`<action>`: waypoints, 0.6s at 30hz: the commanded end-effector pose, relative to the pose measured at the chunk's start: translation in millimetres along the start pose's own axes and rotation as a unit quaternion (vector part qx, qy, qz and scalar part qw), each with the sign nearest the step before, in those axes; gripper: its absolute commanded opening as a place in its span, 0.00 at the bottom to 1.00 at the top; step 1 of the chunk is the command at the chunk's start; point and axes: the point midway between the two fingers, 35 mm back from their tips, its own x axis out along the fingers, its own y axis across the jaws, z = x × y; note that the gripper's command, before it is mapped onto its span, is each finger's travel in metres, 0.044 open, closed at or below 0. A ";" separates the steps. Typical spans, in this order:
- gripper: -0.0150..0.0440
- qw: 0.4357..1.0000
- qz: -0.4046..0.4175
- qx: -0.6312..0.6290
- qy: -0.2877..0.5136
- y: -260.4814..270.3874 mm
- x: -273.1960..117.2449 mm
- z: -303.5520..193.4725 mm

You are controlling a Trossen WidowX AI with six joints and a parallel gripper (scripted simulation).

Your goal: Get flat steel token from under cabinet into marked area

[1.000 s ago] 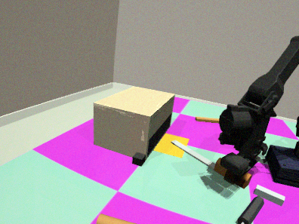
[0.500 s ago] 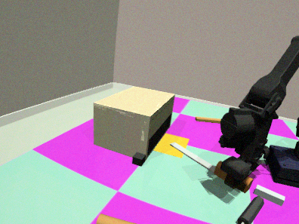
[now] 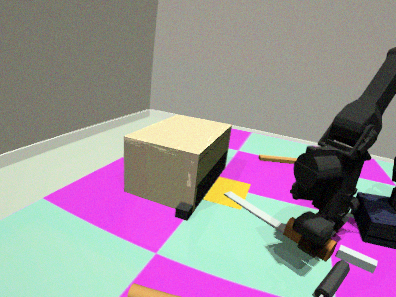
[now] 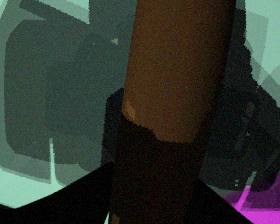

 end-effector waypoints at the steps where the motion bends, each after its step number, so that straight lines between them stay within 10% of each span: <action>1: 0.25 1.000 0.003 -0.001 0.000 4.8 -1.5 -2.0; 18: 0.25 1.000 0.003 -0.001 0.000 23.6 -1.8 -13.1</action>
